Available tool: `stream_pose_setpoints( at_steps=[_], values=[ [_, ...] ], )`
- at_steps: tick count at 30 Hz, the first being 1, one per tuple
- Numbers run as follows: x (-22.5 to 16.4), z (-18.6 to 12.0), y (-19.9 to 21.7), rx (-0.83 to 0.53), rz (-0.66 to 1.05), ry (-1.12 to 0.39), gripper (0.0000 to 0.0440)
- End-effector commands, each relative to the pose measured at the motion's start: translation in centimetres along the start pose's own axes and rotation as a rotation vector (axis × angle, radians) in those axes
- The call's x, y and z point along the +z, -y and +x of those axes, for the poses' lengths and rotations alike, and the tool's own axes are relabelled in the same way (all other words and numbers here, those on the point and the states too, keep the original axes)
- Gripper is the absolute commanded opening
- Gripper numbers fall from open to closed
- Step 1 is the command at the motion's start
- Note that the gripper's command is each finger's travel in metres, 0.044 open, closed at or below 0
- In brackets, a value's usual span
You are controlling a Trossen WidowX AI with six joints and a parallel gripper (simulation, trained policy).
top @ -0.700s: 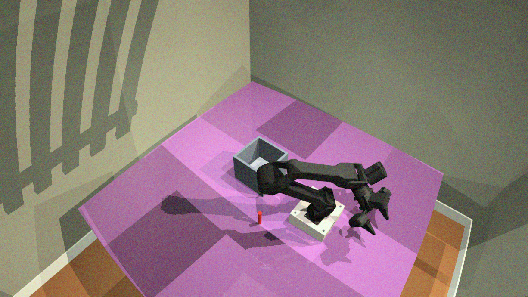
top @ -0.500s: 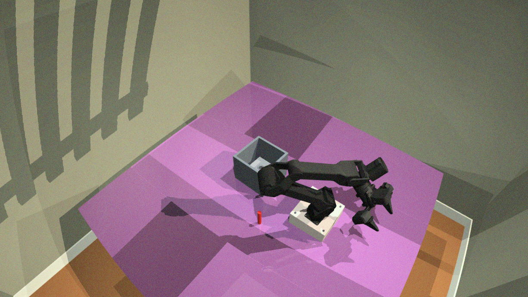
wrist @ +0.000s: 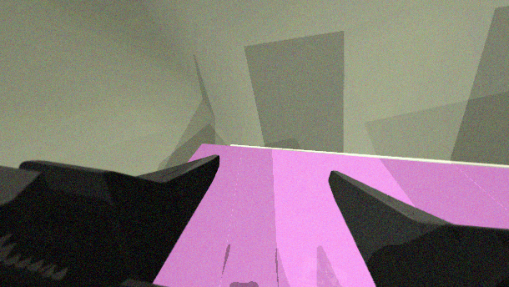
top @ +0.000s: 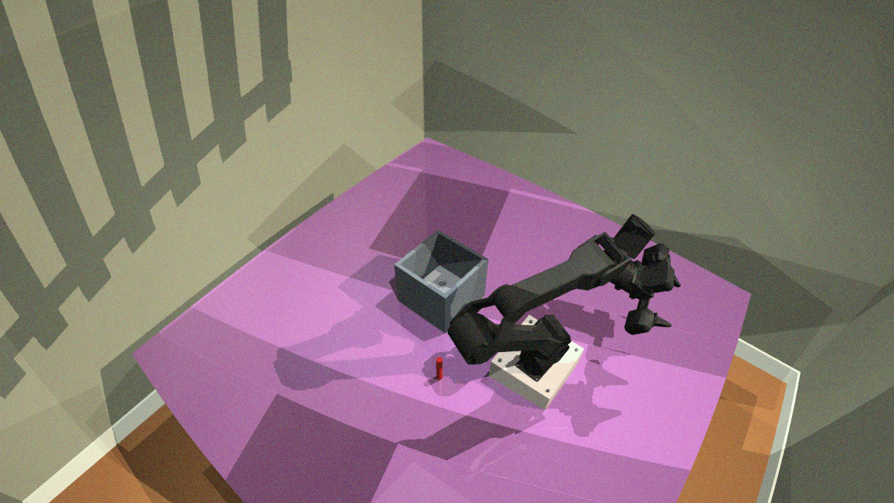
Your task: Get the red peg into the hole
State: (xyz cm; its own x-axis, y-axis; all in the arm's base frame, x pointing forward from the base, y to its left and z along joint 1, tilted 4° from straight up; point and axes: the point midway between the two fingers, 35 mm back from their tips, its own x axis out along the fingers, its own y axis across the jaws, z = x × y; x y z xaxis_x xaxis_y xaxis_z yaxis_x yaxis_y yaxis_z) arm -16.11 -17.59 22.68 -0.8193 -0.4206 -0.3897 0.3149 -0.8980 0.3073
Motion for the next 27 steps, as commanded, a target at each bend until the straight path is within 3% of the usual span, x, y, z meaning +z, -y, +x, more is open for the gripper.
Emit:
stream_pose_setpoints(
  at_steps=[1, 14, 27],
  values=[
    [0.6, -1.7, -2.9, 0.128, 0.016, -0.020, 0.0440],
    [2.3, -9.6, -10.8, 0.561, 0.103, -0.129, 0.0440],
    [3.4, -18.8, -14.6, 0.941, 0.222, -0.349, 0.0440]
  ],
)
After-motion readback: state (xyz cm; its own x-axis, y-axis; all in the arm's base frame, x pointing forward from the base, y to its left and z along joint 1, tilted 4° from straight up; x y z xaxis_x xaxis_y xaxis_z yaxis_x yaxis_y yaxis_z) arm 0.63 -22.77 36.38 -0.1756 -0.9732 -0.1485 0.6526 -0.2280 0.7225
